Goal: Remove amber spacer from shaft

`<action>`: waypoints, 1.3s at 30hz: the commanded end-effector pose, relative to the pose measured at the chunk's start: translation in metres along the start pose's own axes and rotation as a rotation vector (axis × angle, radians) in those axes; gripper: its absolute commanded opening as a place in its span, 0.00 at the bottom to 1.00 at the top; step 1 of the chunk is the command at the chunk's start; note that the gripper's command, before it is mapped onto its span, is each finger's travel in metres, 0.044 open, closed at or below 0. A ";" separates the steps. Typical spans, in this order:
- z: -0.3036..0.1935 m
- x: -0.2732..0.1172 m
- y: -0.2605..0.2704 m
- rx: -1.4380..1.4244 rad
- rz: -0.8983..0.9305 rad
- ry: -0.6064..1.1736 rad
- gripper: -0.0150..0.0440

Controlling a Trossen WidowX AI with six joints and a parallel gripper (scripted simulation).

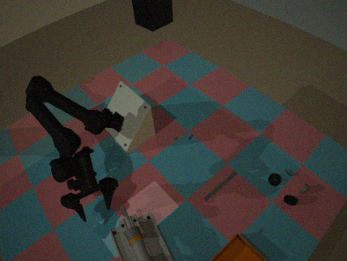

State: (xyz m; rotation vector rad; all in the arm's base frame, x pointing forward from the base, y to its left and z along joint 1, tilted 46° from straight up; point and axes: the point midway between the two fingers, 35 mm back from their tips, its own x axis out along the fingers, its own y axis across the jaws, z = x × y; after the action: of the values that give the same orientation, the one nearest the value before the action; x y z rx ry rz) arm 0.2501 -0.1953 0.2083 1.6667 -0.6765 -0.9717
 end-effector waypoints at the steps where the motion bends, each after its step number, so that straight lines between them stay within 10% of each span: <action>1: -0.059 -0.020 -0.041 0.446 -0.119 0.086 1.00; 39: -0.070 -0.029 -0.050 0.560 -0.151 0.102 1.00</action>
State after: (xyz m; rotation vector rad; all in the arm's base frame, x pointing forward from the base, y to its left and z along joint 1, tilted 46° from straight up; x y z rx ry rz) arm 0.2946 -0.1220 0.1777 2.2694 -0.8071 -0.8344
